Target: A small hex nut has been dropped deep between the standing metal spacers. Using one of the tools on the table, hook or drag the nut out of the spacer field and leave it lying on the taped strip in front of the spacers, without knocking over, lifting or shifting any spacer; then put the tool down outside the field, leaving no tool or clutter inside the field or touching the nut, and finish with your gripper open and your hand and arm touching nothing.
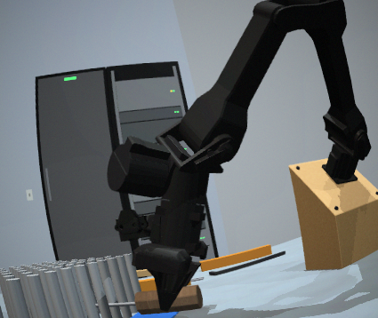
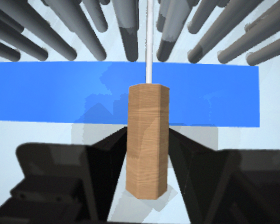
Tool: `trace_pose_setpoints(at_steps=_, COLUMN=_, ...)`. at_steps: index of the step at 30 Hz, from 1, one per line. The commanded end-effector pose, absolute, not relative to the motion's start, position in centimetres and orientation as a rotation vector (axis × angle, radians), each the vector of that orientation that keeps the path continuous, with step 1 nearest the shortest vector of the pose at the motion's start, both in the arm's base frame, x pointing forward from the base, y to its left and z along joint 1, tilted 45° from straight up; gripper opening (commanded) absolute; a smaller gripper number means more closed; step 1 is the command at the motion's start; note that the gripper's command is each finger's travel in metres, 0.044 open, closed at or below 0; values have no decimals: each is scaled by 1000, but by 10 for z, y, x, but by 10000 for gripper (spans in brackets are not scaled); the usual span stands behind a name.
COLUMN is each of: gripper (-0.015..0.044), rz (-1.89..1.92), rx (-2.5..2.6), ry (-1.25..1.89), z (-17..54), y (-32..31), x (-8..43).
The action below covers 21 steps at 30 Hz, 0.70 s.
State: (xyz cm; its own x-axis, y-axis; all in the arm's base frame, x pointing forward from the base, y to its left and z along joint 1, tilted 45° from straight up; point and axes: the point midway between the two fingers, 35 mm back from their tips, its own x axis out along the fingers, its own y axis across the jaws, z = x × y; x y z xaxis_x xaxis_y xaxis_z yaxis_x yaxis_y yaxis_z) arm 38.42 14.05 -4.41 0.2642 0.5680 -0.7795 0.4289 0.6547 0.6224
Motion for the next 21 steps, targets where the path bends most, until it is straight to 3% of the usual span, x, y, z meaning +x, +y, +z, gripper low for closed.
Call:
trace_pose_setpoints(at_steps=1, gripper=0, rz=122, rx=925, ry=1353, z=-44, y=140, x=389)
trace_pose_setpoints(at_steps=21, gripper=0, rz=119, rx=928, ry=1354, z=-55, y=149, x=389)
